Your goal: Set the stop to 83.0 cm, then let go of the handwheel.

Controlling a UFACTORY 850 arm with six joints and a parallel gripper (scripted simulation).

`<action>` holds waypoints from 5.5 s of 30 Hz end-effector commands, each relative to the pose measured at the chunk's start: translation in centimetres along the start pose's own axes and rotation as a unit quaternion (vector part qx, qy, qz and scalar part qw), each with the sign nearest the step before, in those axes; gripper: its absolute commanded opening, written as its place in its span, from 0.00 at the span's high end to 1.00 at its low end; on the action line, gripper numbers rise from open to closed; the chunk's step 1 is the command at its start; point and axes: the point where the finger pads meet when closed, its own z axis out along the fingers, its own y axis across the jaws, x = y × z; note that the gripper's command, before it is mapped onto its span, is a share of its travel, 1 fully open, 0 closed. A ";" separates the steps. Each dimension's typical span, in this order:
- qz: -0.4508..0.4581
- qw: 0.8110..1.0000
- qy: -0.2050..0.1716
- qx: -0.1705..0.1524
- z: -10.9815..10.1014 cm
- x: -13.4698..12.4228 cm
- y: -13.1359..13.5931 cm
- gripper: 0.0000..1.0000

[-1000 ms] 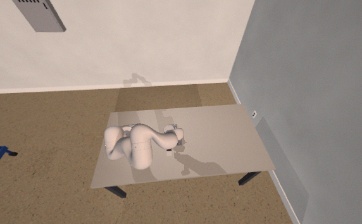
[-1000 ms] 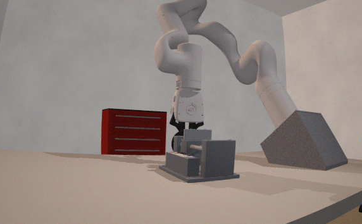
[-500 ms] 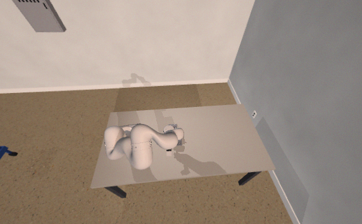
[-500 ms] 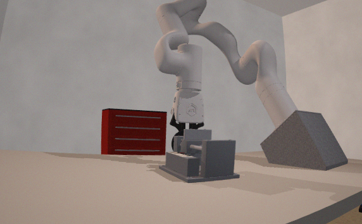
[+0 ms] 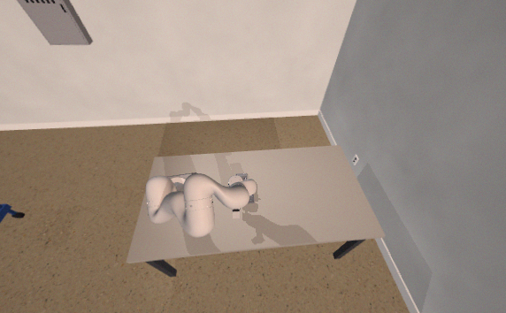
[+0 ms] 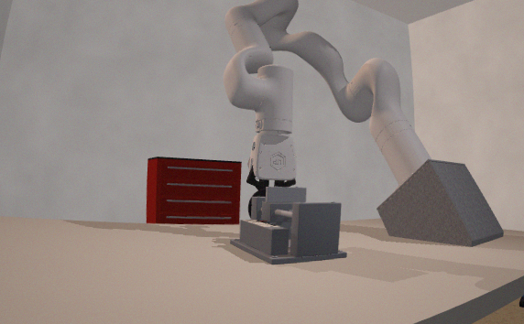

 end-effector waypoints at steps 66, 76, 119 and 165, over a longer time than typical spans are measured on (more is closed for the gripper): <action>0.000 1.000 0.000 0.000 2.6 0.0 -5.2 0.94; 0.000 1.000 0.000 0.000 1.1 0.0 -5.8 0.94; 0.000 1.000 0.000 0.000 -0.6 0.0 -0.2 0.94; 0.000 1.000 0.000 0.000 2.7 0.0 -5.0 0.94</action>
